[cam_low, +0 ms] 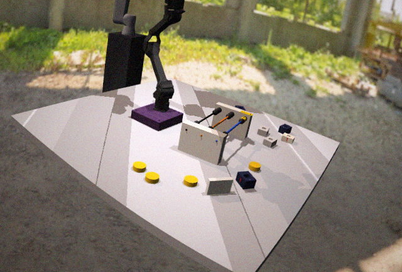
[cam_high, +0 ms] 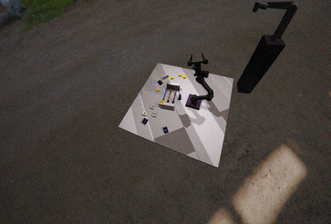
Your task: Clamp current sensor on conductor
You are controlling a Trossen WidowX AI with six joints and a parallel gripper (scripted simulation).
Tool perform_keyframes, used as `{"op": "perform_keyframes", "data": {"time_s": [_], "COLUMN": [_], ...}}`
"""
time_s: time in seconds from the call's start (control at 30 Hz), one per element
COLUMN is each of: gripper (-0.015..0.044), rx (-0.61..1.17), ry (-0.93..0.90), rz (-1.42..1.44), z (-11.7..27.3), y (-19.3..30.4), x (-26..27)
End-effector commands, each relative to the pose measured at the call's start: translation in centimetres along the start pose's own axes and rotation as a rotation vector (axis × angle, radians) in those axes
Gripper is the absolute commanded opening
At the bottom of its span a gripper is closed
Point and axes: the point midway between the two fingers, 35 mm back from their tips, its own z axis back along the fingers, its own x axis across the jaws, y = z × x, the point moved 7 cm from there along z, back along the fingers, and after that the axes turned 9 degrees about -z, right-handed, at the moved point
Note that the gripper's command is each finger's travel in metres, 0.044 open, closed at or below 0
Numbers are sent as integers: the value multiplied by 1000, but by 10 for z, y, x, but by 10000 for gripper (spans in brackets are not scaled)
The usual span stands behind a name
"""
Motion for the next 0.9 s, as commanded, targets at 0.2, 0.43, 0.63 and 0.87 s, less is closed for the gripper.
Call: {"op": "perform_keyframes", "data": {"time_s": [0.2,0.43,0.63,0.87], "gripper": [440,440,440,440], "rx": [266,490,714,969], "ry": [-412,-654,-843,-1011], "rz": [-398,-632,-801,-932], "z": [50,110,174,246], "y": [77,109,126,136], "x": [107,168,210,237]}}
